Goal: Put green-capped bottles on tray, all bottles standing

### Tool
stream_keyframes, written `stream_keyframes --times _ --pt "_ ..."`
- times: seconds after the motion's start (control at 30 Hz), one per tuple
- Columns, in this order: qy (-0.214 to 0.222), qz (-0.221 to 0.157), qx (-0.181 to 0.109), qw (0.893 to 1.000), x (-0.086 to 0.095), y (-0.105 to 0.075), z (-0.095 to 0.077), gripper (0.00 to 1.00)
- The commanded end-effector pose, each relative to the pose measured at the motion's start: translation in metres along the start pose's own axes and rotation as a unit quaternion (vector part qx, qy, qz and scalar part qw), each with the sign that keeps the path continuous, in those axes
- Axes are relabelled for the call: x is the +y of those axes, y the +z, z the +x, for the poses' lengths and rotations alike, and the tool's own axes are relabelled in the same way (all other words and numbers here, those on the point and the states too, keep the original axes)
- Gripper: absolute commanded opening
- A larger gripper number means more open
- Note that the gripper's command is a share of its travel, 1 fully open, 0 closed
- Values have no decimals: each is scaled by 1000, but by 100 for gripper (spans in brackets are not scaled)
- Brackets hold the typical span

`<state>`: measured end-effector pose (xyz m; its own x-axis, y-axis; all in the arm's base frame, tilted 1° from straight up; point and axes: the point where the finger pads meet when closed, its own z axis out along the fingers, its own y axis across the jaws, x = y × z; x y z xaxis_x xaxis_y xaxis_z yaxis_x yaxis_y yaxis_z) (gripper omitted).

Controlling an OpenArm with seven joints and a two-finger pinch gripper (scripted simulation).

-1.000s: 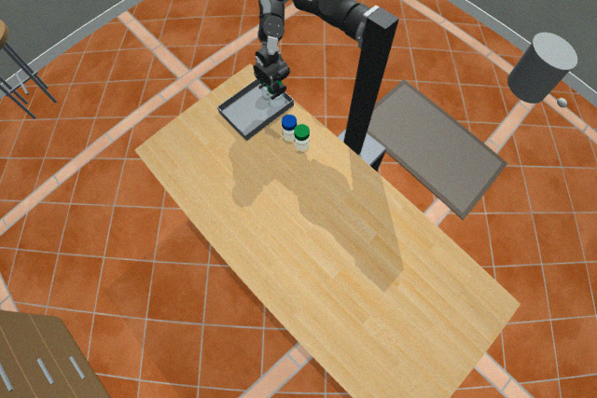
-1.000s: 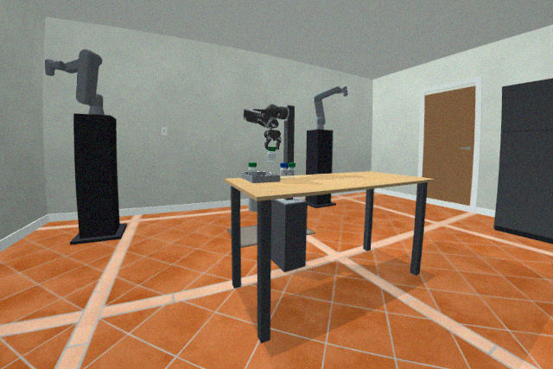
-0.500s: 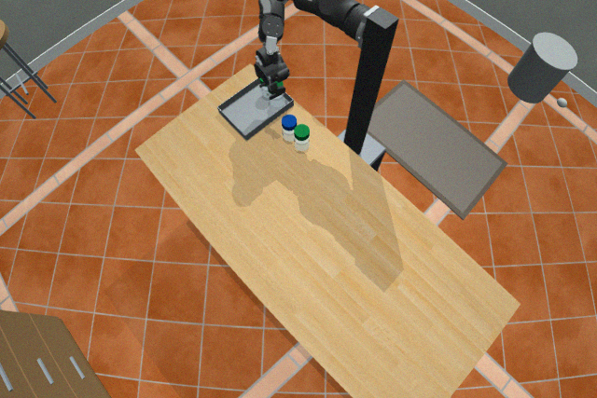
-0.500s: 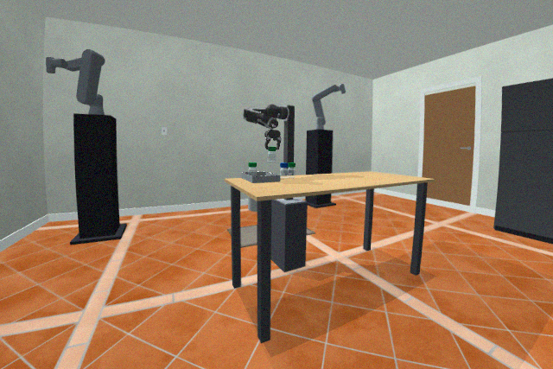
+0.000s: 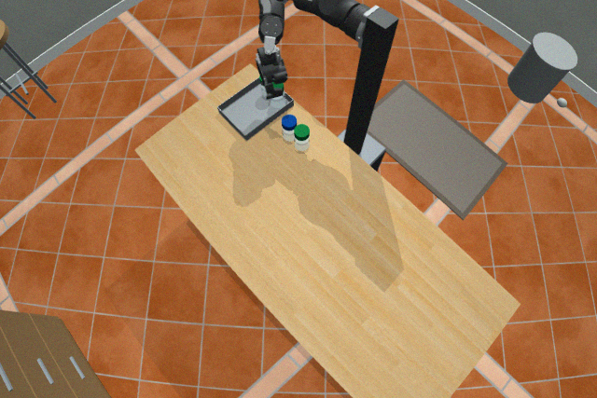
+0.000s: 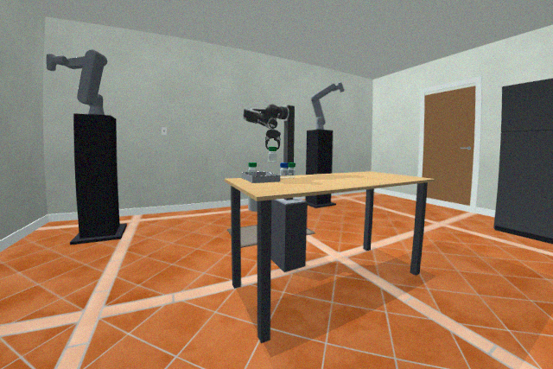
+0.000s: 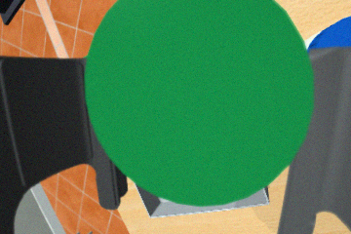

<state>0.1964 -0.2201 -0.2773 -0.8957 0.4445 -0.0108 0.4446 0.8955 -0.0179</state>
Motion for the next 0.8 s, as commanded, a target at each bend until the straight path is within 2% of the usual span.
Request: stream_keyframes --times 0.0,0.07,0.37,0.57,0.63,0.77 --pt "31 0 -1 1000 1 -1 -1 0" --pt "31 0 -1 1000 1 -1 -1 0" --pt "124 0 -1 992 1 -1 -1 0" --pt "189 -1 0 982 1 -1 -1 0" --pt "189 -1 0 982 1 -1 -1 0" --pt "235 -1 0 972 1 -1 0 0"
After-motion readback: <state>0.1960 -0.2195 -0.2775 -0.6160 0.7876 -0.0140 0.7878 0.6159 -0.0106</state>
